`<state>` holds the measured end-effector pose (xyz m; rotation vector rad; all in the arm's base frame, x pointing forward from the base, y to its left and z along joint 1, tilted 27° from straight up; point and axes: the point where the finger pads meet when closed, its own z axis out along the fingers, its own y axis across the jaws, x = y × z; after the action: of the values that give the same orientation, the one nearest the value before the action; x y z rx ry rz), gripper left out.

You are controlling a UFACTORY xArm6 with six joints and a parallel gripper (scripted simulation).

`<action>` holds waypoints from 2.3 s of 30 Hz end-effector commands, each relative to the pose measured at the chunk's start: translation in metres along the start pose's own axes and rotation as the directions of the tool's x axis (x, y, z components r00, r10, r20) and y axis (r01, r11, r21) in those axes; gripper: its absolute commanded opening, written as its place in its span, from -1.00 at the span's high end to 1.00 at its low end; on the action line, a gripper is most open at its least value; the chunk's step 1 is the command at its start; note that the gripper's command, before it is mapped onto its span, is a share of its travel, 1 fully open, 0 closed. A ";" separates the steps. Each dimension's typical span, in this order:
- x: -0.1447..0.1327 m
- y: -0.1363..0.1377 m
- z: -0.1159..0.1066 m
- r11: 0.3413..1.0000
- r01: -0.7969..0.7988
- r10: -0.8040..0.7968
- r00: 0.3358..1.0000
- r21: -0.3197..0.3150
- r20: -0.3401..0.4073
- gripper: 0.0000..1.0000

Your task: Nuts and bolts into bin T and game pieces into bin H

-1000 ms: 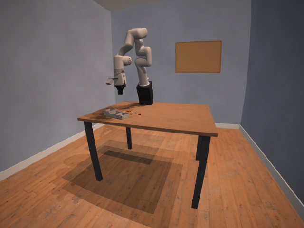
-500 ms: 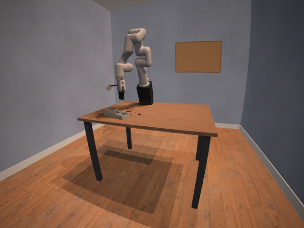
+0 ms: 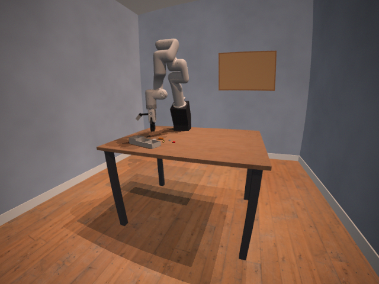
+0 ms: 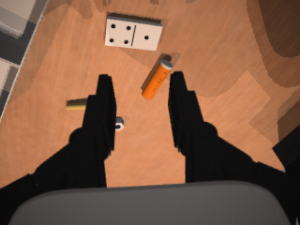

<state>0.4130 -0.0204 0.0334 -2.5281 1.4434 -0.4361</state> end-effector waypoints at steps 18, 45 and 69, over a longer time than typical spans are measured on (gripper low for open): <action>0.002 0.005 0.011 0.755 -0.656 0.654 0.753 0.008 0.065 0.18; 0.002 0.005 0.011 -0.018 -0.999 0.993 -0.023 -0.041 0.118 0.18; 0.002 0.005 0.011 -0.232 -0.972 0.963 -0.236 -0.046 0.128 0.18</action>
<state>0.4130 -0.0242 0.0212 -0.4109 2.6358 0.0515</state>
